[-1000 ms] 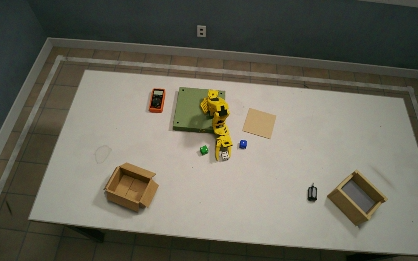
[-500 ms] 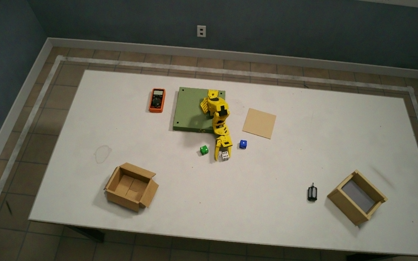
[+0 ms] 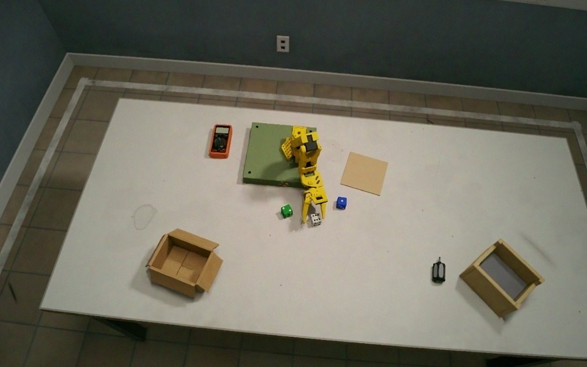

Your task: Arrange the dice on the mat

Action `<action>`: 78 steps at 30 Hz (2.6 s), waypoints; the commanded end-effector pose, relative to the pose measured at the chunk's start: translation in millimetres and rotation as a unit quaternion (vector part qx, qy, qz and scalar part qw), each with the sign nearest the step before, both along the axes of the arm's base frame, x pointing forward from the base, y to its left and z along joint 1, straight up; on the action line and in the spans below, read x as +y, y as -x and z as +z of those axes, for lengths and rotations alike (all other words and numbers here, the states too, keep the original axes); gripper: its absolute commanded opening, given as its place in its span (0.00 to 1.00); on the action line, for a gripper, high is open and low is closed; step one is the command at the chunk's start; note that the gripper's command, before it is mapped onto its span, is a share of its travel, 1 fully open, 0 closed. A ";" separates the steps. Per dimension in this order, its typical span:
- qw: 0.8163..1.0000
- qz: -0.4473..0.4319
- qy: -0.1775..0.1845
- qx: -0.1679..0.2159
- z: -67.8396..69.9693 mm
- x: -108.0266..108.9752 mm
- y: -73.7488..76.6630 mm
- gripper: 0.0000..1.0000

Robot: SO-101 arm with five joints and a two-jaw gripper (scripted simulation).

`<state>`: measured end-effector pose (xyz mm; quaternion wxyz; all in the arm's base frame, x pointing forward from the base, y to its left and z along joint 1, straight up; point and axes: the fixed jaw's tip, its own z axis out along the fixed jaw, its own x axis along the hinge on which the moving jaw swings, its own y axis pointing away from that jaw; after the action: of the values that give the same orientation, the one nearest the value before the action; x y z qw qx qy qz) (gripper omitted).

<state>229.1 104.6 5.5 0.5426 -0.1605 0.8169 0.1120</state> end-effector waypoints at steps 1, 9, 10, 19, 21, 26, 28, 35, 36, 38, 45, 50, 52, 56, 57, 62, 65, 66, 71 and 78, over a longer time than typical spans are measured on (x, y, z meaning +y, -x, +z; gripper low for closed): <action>1.000 0.004 -0.003 0.003 13.8 2.9 1.2 0.36; 1.000 0.004 -0.003 0.003 22.8 2.0 3.4 0.36; 1.000 0.004 -0.003 0.003 22.9 2.0 3.4 0.36; 1.000 0.004 -0.003 0.003 23.0 2.0 3.4 0.36; 1.000 0.004 -0.003 0.003 23.0 2.0 3.4 0.36; 1.000 0.004 -0.003 0.003 23.0 2.0 3.4 0.36; 1.000 0.004 -0.003 0.003 23.0 2.0 3.4 0.36; 1.000 0.005 -0.007 -0.005 26.9 2.6 2.0 0.36; 1.000 0.005 -0.009 -0.011 29.3 3.0 1.1 0.36; 1.000 0.005 -0.015 -0.025 36.5 4.0 -1.3 0.36; 0.992 0.005 -0.053 -0.112 80.0 8.2 -10.9 0.35; 0.986 0.005 -0.070 -0.153 101.5 9.0 -12.8 0.35; 0.981 0.005 -0.081 -0.178 114.3 9.1 -13.1 0.35; 0.973 0.005 -0.095 -0.212 132.3 8.8 -12.4 0.35; 0.971 0.005 -0.098 -0.217 134.9 8.8 -12.2 0.35; 0.969 0.005 -0.101 -0.225 139.1 8.6 -11.8 0.35; 0.969 0.005 -0.101 -0.225 139.1 8.6 -11.8 0.35; 0.969 0.005 -0.101 -0.225 139.1 8.6 -11.8 0.35; 0.970 0.005 -0.100 -0.222 138.7 8.9 -12.5 0.35; 0.973 0.006 -0.096 -0.209 136.6 11.0 -16.4 0.35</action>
<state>244.7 111.6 139.0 0.7154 -0.1316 0.6699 0.1489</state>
